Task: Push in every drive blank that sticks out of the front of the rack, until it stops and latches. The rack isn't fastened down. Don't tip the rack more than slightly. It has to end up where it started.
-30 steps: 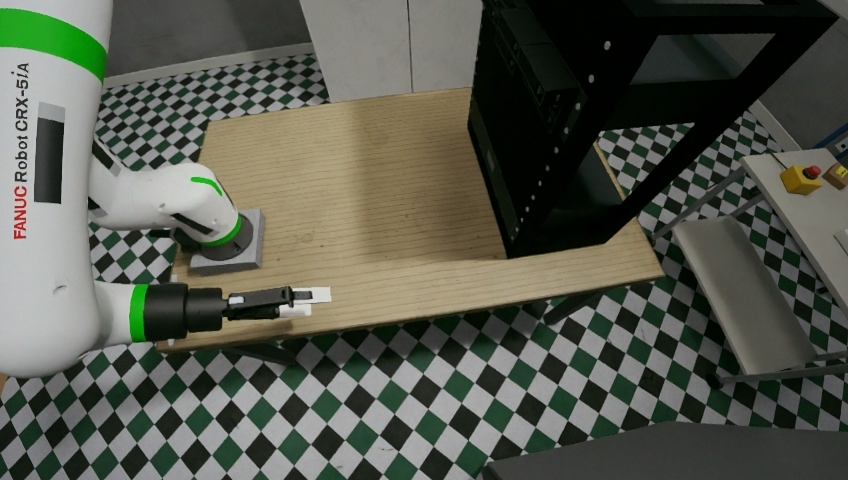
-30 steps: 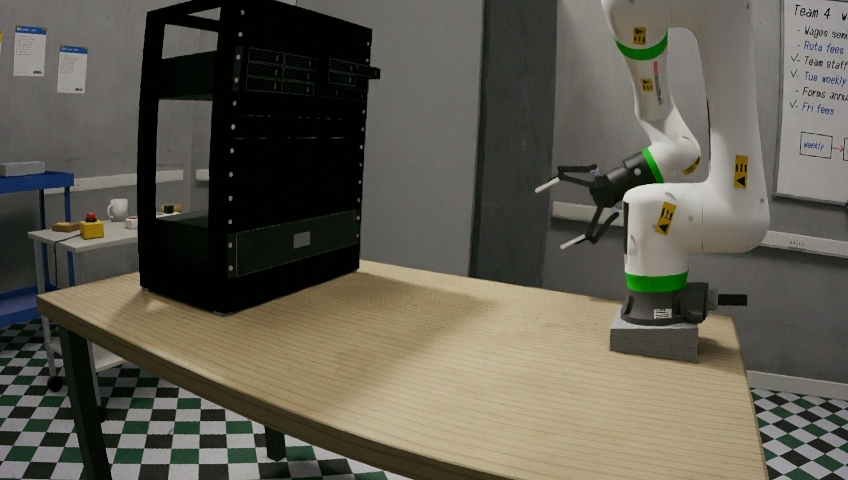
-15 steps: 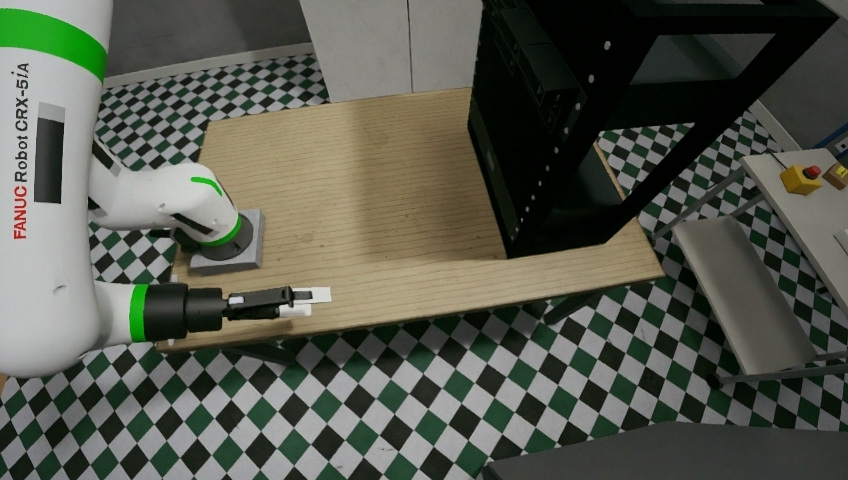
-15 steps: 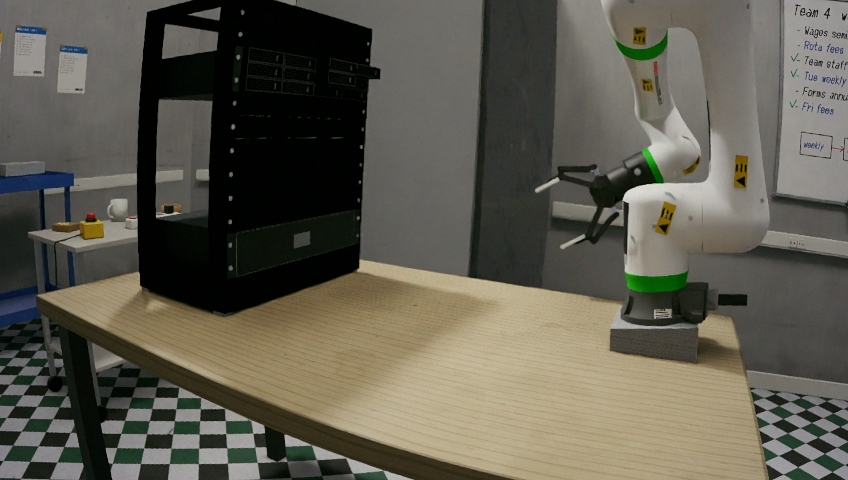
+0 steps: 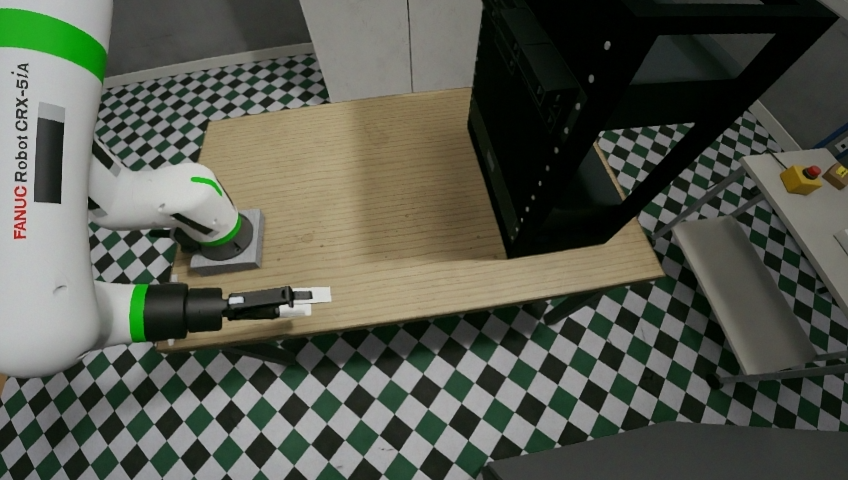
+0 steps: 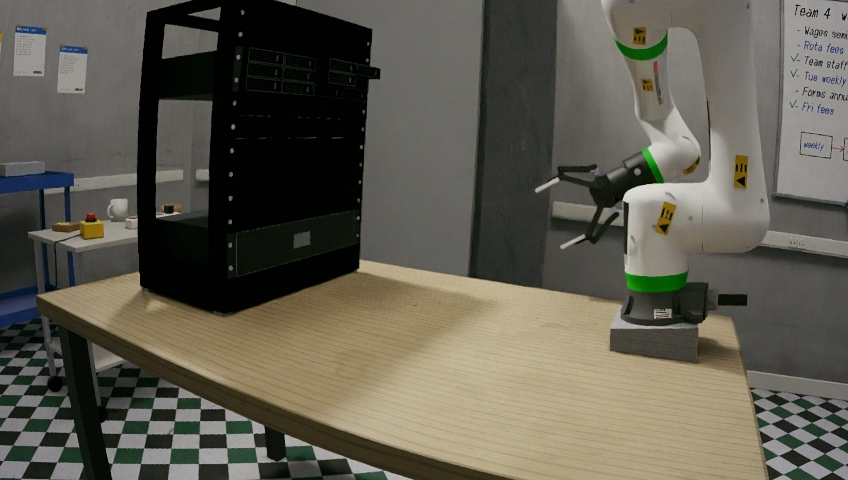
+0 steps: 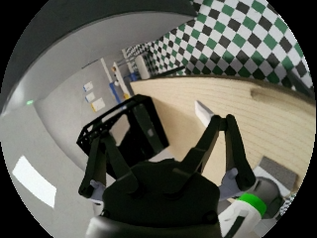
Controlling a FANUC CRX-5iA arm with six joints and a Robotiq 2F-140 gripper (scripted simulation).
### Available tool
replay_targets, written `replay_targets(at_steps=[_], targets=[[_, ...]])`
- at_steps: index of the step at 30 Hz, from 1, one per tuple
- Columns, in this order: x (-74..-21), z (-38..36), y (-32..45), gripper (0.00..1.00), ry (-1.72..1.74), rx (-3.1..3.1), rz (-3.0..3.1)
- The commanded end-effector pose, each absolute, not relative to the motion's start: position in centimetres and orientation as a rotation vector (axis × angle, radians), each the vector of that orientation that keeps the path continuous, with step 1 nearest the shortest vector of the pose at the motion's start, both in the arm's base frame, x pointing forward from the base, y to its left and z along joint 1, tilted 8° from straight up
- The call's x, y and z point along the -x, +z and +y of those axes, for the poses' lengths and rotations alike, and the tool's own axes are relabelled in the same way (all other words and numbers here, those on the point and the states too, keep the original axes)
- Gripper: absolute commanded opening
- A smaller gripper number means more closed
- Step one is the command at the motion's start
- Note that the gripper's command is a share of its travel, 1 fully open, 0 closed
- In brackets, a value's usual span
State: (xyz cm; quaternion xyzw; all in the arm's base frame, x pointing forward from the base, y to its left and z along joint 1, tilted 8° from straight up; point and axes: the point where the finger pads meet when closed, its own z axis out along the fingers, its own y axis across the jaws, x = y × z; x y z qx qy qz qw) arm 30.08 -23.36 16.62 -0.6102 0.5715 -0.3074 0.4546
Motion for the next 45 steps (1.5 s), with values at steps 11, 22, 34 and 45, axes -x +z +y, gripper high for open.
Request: replay_targets(at_steps=[11,22,34,45], targets=[[-30.1,-23.4,16.7,1.00,-0.759,1.506,1.410],[-30.1,-23.5,16.6,1.00,-0.760,1.508,1.412],[-30.0,-23.9,16.6,1.00,-0.760,1.513,1.419],[-29.8,-24.7,16.5,1.00,-0.761,1.522,1.431]])
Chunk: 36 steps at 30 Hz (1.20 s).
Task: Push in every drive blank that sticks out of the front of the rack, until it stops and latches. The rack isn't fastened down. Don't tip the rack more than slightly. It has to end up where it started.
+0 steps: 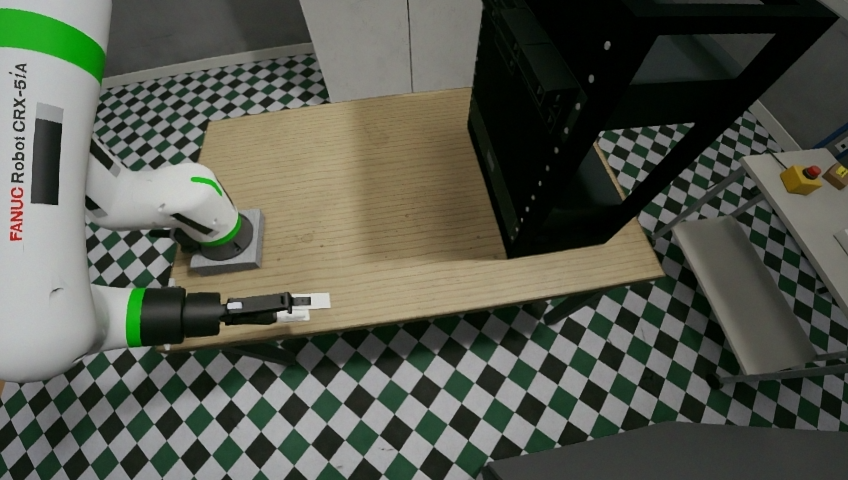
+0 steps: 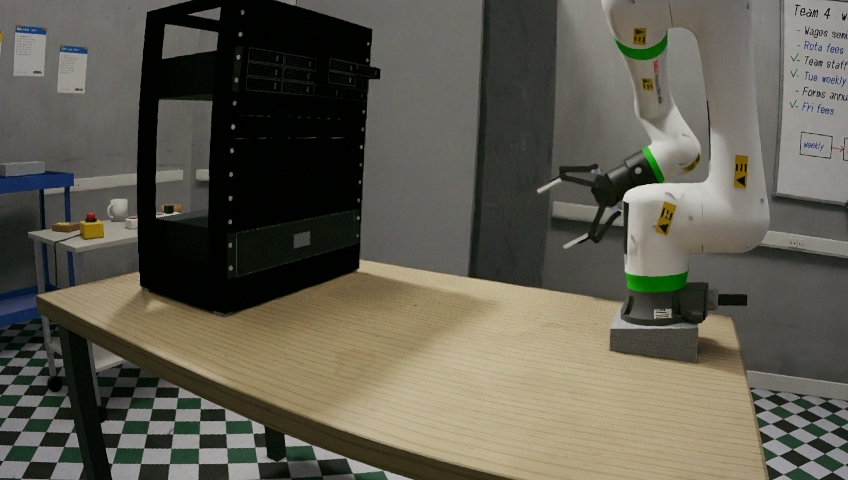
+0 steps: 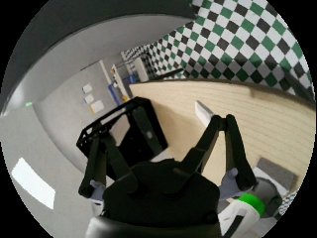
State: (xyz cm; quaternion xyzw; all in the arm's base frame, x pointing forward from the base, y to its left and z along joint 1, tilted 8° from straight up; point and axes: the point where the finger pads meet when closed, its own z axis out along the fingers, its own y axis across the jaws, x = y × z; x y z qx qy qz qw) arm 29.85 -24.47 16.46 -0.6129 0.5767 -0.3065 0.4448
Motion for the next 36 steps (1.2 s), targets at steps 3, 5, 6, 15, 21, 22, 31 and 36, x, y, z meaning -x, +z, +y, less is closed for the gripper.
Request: replay_targets(at_steps=[3,5,6,15,21,22,31,36], targets=[[-29.7,-25.0,16.4,1.00,-0.761,1.526,1.437],[-29.7,-25.3,16.4,1.00,-0.762,1.529,1.441],[-29.7,-25.4,16.4,1.00,-0.762,1.530,1.444],[-29.4,-26.5,16.3,1.00,-0.764,1.543,1.463],[-29.1,-27.8,16.2,1.00,-0.767,1.557,1.484],[-29.1,-28.0,16.2,1.00,-0.768,1.560,1.488],[-28.7,-29.9,16.1,1.00,-0.774,1.580,1.518],[-28.3,-31.6,16.0,1.00,-0.780,1.596,1.544]])
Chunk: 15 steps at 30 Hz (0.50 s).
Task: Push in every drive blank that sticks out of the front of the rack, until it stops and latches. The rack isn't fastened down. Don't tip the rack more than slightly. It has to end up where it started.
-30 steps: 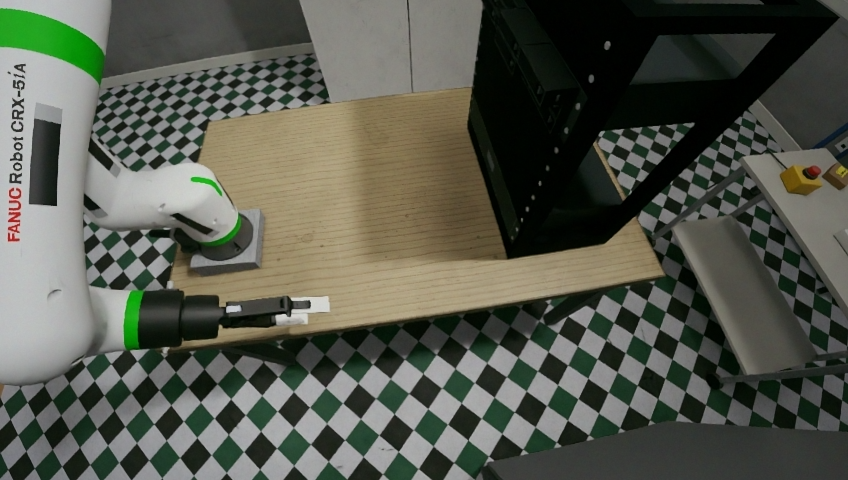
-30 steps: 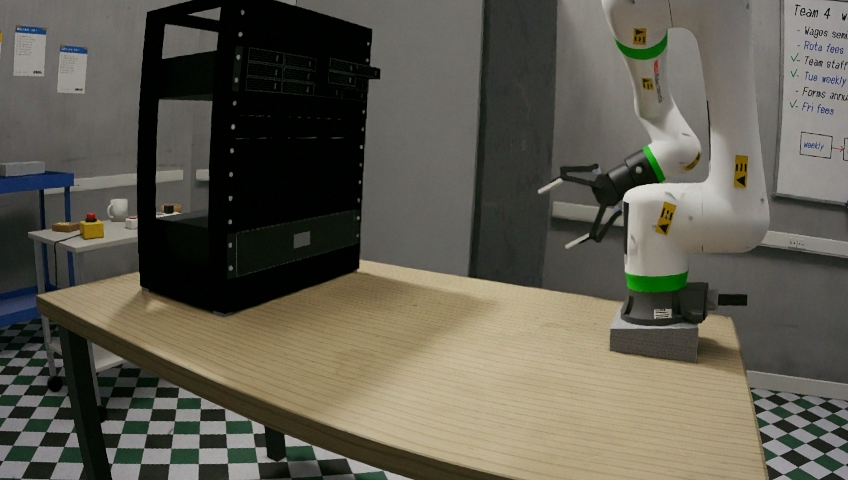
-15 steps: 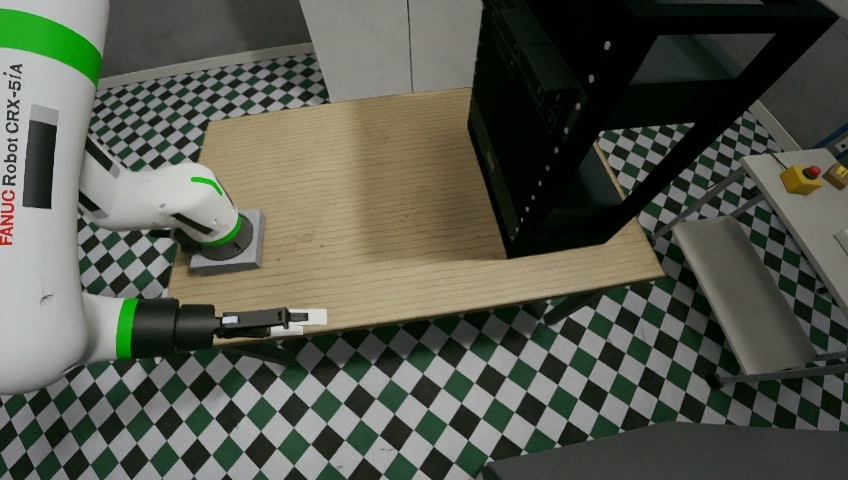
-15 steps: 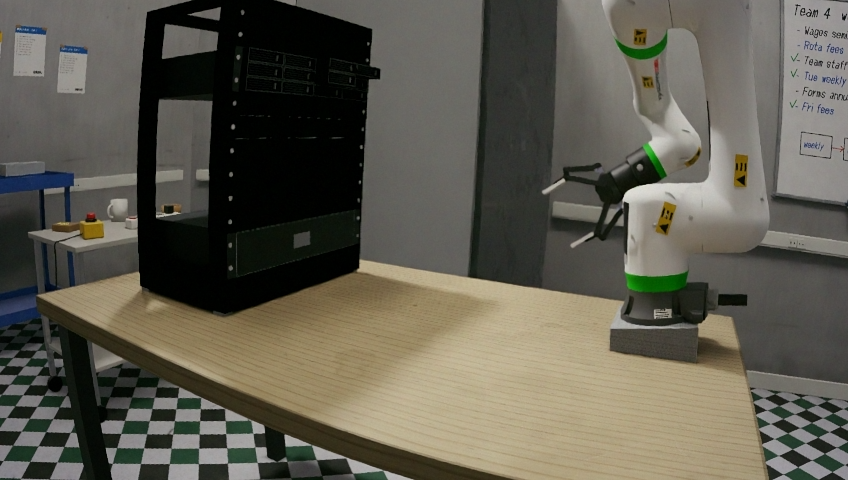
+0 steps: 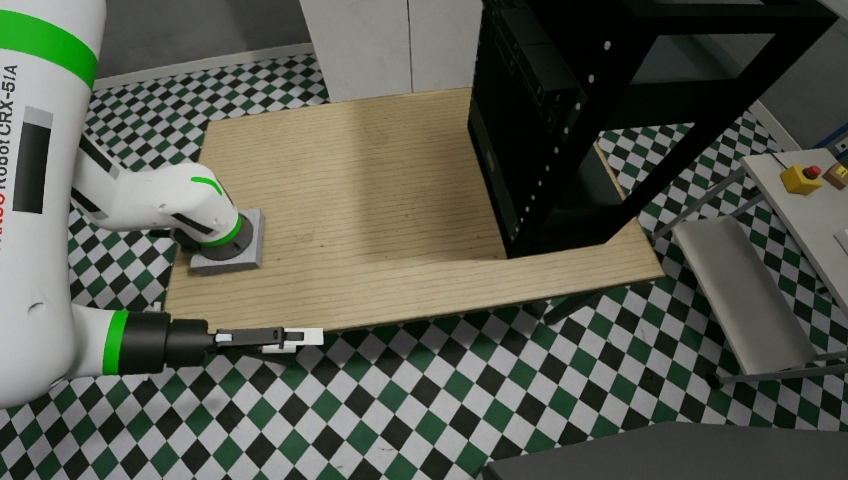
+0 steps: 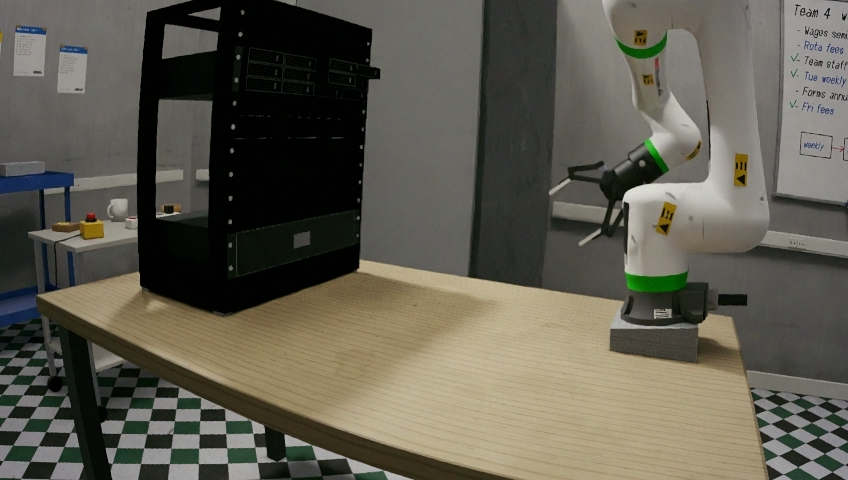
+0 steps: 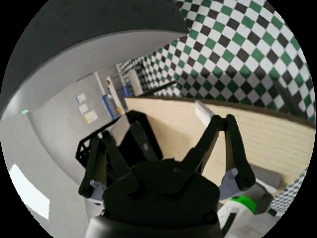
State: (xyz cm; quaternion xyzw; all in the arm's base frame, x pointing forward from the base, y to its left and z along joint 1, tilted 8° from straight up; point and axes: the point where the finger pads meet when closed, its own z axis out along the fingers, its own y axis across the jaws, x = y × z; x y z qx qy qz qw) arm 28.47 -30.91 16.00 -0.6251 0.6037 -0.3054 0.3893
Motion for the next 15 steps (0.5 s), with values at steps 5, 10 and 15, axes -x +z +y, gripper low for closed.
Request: replay_targets(at_steps=[5,10,15], targets=[[-27.9,-33.4,16.0,1.00,-0.788,1.614,1.573],[-27.7,-34.6,16.1,1.00,-0.794,1.626,1.592],[-27.2,-36.9,16.2,1.00,-0.807,1.646,1.627]])
